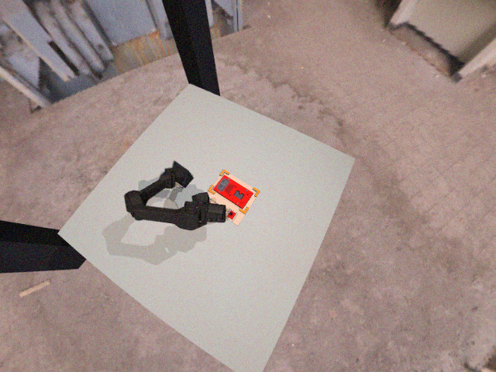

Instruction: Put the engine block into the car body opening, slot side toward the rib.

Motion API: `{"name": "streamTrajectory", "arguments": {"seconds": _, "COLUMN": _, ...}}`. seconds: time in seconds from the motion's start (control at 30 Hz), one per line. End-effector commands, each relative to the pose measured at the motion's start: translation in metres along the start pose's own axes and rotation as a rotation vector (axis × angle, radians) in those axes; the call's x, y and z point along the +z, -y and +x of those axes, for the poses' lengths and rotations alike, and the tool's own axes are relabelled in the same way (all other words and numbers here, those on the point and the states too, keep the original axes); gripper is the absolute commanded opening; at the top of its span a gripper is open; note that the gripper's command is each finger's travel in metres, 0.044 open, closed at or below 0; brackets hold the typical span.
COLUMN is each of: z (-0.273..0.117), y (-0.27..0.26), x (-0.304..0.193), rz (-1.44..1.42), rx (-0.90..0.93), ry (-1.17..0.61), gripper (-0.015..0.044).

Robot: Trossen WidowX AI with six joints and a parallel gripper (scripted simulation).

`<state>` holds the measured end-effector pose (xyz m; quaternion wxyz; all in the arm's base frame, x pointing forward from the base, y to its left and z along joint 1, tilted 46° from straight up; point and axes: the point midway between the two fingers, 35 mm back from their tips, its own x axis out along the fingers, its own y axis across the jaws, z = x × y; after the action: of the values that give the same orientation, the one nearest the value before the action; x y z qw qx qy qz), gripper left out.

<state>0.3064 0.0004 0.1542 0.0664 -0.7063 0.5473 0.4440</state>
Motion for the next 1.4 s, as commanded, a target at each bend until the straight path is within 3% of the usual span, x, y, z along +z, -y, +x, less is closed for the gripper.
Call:
{"name": "streamTrajectory", "arguments": {"seconds": 0.0, "z": 0.001, "y": -0.001, "x": 0.000, "rz": 0.004, "rx": 0.003, "ry": 0.005, "gripper": 0.0000}}
{"name": "streamTrajectory", "arguments": {"seconds": 0.13, "z": 0.022, "y": 0.000, "x": 0.000, "rz": 0.004, "rx": 0.003, "ry": 0.004, "gripper": 0.0000}}
{"name": "streamTrajectory", "arguments": {"seconds": 0.57, "z": 0.020, "y": 0.000, "x": 0.004, "rz": 0.004, "rx": 0.005, "ry": -0.067, "gripper": 0.0000}}
{"name": "streamTrajectory", "arguments": {"seconds": 1.23, "z": 0.028, "y": -0.001, "x": 0.023, "rz": 0.006, "rx": 0.017, "ry": -0.681, "gripper": 0.0000}}
{"name": "streamTrajectory", "arguments": {"seconds": 1.37, "z": 0.030, "y": 0.000, "x": 0.025, "rz": 0.002, "rx": 0.004, "ry": -0.726, "gripper": 0.0000}}
